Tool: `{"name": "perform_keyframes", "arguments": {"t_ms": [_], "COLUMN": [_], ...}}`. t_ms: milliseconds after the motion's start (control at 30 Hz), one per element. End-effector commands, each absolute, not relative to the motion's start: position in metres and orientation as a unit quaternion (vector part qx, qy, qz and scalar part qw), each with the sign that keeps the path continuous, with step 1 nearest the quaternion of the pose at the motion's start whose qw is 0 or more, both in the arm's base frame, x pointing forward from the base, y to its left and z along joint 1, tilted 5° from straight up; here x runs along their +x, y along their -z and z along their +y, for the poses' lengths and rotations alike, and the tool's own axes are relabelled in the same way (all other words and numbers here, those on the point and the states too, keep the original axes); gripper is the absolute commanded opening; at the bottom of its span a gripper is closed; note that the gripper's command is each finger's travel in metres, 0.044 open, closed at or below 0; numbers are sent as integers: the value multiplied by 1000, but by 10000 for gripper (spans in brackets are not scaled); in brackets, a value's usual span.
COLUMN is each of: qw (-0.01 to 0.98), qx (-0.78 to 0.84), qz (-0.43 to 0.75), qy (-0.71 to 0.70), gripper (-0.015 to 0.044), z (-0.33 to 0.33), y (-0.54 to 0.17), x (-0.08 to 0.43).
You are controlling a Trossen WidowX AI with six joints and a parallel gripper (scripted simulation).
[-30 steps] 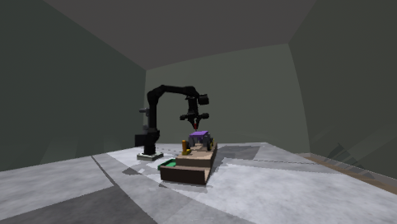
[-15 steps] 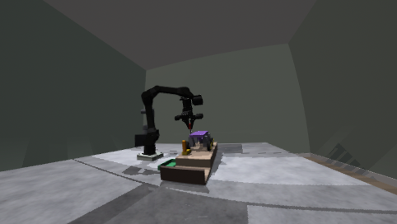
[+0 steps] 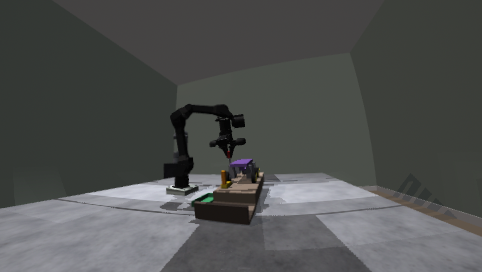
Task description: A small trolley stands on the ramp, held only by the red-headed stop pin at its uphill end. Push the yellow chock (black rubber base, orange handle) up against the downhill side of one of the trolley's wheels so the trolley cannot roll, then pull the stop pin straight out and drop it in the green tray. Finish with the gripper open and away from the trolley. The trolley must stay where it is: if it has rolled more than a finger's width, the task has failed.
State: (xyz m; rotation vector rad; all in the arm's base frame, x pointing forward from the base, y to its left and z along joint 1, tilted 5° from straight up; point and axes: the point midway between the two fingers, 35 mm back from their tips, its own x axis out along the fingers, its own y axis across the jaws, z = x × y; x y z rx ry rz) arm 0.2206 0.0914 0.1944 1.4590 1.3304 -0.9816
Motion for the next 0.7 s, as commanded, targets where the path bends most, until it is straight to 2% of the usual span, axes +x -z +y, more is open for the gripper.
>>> {"name": "perform_keyframes", "arguments": {"t_ms": [0,667], "qw": [450,452], "qx": [590,589], "qz": [540,538], "qy": [397,398], "gripper": [0,0], "z": [77,13], "y": [-192,-185], "x": [219,222]}}
